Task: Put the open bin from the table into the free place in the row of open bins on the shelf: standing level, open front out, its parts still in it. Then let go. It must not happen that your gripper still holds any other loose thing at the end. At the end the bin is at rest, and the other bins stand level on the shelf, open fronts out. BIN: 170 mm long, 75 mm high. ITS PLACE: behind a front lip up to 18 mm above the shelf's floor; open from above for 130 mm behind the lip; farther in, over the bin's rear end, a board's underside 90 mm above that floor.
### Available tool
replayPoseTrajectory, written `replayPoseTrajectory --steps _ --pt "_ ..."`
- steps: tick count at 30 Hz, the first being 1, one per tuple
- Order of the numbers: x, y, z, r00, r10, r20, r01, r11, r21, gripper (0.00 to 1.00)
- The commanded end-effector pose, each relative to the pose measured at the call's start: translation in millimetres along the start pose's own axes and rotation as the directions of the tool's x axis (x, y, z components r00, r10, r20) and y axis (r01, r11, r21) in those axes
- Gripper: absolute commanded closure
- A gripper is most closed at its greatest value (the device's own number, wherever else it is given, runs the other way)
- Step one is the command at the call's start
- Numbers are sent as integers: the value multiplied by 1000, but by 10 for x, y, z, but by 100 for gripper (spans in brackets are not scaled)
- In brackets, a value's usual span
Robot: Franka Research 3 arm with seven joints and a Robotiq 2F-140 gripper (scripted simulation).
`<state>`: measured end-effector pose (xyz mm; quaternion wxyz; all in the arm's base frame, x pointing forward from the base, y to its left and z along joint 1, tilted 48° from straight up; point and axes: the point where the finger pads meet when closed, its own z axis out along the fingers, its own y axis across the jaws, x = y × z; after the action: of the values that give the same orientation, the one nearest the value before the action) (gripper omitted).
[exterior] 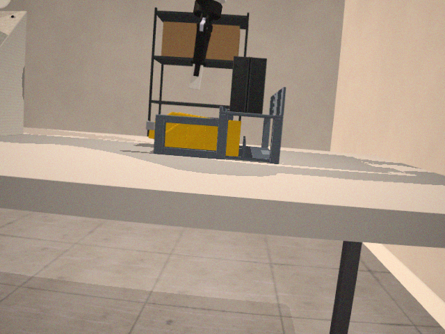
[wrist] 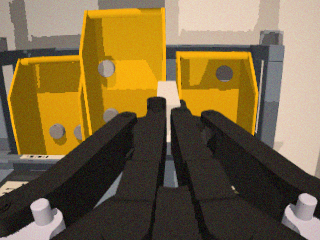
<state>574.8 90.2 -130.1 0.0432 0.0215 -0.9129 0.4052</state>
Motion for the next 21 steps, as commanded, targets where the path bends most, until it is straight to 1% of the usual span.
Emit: replayPoseTrajectory --steps 1,21 --pt "-7 -7 -21 1000 7 1 -7 1000 0 100" --pt "-3 -11 -17 1000 -8 0 8 1000 1 100"
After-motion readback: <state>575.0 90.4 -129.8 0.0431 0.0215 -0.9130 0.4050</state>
